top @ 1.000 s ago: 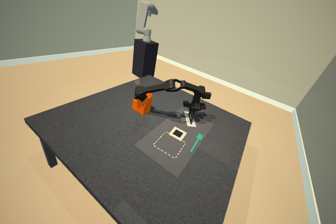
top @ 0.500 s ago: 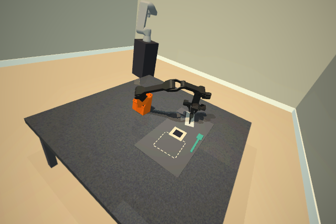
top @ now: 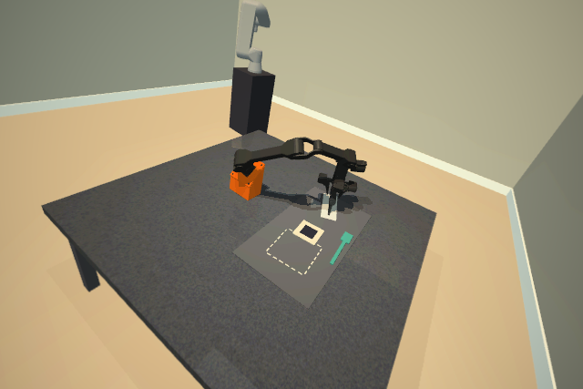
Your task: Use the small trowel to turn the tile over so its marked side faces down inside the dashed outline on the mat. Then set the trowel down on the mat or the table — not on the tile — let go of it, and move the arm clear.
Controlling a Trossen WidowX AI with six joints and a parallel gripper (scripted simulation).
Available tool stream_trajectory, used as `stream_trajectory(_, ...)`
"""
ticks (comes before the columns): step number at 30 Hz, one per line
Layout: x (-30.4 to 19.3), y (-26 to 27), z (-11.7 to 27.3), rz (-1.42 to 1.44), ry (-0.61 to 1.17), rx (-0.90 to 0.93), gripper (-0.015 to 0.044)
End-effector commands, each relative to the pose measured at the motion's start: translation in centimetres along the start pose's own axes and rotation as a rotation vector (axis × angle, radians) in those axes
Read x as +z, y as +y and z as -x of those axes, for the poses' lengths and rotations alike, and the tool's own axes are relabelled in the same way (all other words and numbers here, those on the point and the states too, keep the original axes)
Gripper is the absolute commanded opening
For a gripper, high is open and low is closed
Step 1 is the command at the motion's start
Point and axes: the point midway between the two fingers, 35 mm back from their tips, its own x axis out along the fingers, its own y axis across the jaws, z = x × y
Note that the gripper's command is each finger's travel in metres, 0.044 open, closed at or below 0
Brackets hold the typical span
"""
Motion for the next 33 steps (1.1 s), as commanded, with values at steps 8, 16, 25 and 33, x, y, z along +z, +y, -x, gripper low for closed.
stream_trajectory(8,0.0,-0.2,3.5,-0.006,0.001,0.001,0.0270)
stream_trajectory(16,-0.1,-0.1,5.1,0.000,-0.004,0.019,0.0296)
stream_trajectory(25,-0.6,0.3,5.3,0.132,0.015,0.054,0.0300)
stream_trajectory(33,-1.3,0.9,4.6,0.381,0.033,0.129,0.0300)
